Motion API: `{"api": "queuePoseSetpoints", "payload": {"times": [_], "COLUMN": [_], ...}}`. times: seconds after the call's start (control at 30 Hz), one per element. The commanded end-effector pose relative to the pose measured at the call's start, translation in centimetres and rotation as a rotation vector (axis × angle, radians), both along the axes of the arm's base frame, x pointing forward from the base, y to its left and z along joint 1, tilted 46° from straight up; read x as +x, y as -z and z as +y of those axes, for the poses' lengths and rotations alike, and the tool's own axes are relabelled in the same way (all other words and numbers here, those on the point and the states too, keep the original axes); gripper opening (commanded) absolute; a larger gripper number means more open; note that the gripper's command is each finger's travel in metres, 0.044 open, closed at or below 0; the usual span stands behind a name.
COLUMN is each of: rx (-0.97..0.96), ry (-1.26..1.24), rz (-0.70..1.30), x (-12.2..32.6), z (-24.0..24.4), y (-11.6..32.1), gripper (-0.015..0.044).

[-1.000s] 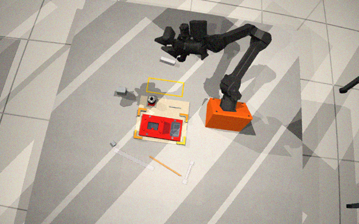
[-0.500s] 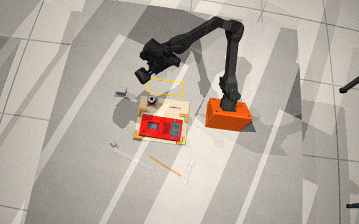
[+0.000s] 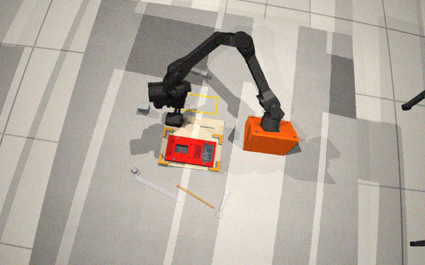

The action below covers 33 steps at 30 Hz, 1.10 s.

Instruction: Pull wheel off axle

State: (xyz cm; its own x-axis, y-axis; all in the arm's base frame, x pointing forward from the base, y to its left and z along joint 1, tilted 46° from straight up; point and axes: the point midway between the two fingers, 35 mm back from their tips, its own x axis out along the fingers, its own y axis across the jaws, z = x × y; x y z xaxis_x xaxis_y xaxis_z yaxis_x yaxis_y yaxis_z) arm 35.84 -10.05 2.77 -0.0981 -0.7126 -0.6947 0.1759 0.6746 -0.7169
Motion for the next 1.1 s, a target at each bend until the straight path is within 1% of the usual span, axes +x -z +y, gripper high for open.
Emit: {"api": "queuePoseSetpoints", "payload": {"times": [0.0, 0.17, 0.4, 0.53, 0.73, 0.9, 1.03, 1.07], "rx": [0.008, 0.008, 0.008, 0.009, 0.005, 0.005, 0.010, 0.010], "ry": [-0.008, -0.008, -0.008, -0.008, -0.008, -0.008, 0.004, 0.004], "rz": [0.028, 0.029, 0.029, 0.028, 0.029, 0.029, 0.025, 0.025], "x": [0.2, -0.9, -1.0, -1.1, -1.8, -1.8, -1.7, -1.7], "z": [-0.1, 0.0, -0.1, -1.6, -5.1, -5.2, -5.0, -5.0], "y": [0.0, -0.1, 0.0, 1.5, 5.1, 5.2, 4.9, 4.9], "gripper": [0.0300, 0.0300, 0.0300, 0.0300, 0.0300, 0.0300, 0.0195, 0.0188]}}
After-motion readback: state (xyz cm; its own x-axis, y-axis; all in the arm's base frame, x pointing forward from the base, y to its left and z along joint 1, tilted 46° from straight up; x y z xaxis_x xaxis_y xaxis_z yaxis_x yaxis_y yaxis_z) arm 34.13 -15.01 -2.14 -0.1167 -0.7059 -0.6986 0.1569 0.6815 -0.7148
